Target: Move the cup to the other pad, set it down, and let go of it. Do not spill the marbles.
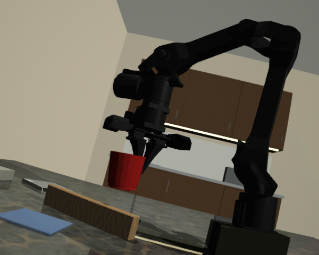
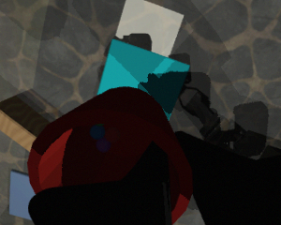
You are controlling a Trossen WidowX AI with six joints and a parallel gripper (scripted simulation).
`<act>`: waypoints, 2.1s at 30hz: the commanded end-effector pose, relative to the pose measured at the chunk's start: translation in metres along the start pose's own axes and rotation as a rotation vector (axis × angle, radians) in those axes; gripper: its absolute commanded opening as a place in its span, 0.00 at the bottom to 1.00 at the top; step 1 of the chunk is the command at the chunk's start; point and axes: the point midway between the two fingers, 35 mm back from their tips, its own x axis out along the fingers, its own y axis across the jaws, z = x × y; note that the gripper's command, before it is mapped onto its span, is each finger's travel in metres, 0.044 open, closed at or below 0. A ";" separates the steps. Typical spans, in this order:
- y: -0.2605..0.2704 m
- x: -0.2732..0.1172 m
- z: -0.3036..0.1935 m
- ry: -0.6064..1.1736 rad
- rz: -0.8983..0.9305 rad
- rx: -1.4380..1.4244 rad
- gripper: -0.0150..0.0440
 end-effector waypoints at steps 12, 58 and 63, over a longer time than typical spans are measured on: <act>-0.013 0.000 0.009 -0.002 0.006 -0.004 0.25; -0.018 0.059 0.011 -0.002 0.005 -0.005 0.25; -0.018 0.056 0.012 -0.012 0.008 0.002 0.25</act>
